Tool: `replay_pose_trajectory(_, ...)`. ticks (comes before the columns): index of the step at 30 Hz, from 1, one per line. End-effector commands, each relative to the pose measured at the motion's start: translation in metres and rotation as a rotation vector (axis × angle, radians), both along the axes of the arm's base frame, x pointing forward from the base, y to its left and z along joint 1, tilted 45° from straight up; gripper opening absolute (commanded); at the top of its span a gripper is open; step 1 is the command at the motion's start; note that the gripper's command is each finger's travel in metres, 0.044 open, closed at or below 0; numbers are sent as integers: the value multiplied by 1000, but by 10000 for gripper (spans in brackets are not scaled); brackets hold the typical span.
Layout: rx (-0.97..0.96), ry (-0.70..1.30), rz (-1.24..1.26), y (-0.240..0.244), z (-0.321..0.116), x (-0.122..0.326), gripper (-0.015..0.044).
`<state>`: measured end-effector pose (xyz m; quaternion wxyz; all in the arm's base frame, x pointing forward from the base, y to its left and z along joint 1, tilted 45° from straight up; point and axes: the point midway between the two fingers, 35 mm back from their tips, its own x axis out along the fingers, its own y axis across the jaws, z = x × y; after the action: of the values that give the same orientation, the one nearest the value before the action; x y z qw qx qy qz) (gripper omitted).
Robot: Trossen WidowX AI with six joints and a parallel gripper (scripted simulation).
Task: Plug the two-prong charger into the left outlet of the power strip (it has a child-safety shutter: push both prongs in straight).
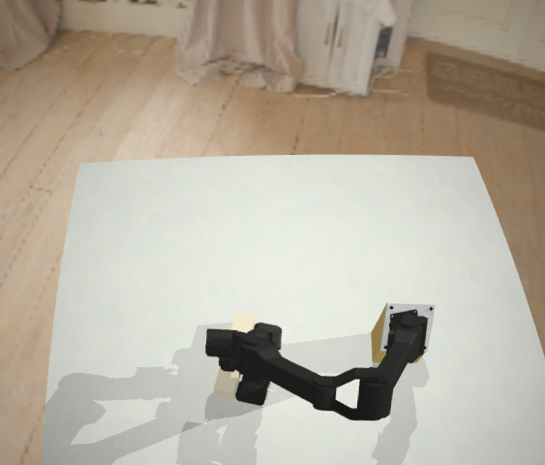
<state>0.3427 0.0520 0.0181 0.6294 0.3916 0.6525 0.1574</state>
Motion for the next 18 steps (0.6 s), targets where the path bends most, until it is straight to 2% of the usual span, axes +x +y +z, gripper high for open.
replay_pose_trajectory(1,3,-4,-2,0,2,2,0)
replay_pose_trajectory(18,3,-4,-2,0,2,4,0)
